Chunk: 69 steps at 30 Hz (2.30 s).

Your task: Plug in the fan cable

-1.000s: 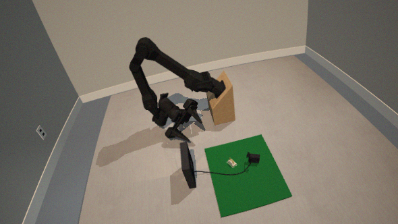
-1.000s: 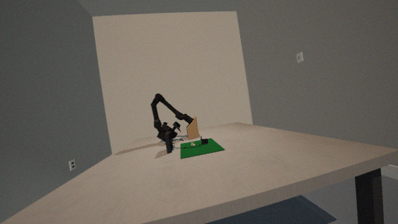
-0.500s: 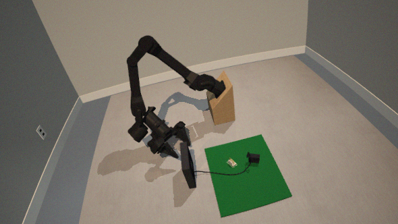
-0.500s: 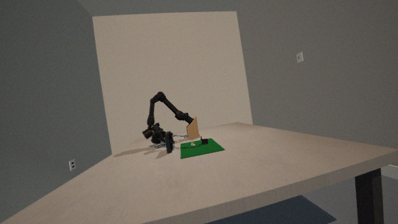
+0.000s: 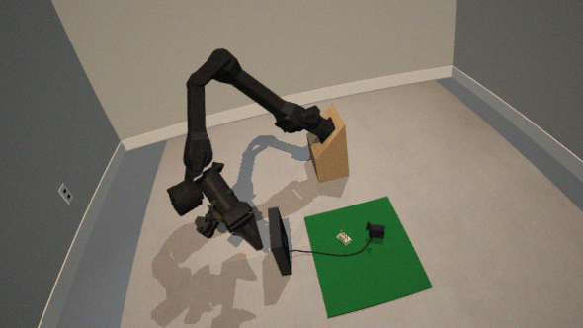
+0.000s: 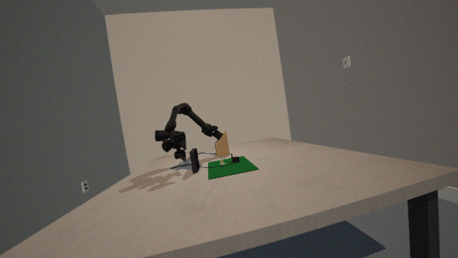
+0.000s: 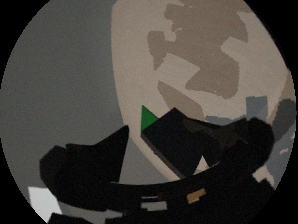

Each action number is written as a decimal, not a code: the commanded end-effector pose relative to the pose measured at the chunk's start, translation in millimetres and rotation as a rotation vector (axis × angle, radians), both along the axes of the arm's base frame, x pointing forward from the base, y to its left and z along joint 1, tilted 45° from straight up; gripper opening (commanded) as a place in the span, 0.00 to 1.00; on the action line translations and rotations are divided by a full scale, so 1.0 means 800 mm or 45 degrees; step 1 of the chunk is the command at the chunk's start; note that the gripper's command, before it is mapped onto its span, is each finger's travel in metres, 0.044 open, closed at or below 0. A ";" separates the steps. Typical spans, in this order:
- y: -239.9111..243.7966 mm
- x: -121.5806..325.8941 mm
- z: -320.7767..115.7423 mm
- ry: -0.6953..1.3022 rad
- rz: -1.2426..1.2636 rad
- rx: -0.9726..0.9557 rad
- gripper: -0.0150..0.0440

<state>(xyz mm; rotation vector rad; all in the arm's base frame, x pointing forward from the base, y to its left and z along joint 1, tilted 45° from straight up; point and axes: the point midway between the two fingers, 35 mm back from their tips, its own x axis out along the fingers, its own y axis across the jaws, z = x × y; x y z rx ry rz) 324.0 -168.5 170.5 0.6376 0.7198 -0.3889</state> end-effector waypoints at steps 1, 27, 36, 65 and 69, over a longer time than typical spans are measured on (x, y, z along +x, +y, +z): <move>0.046 0.042 0.023 -0.054 0.183 -0.145 1.00; 0.261 -0.009 -0.196 0.334 -1.139 0.437 1.00; 0.271 -0.036 -0.219 0.250 -1.367 0.420 1.00; 0.202 -0.030 -0.288 0.248 -1.368 0.415 1.00; 0.196 -0.030 -0.293 0.247 -1.368 0.415 1.00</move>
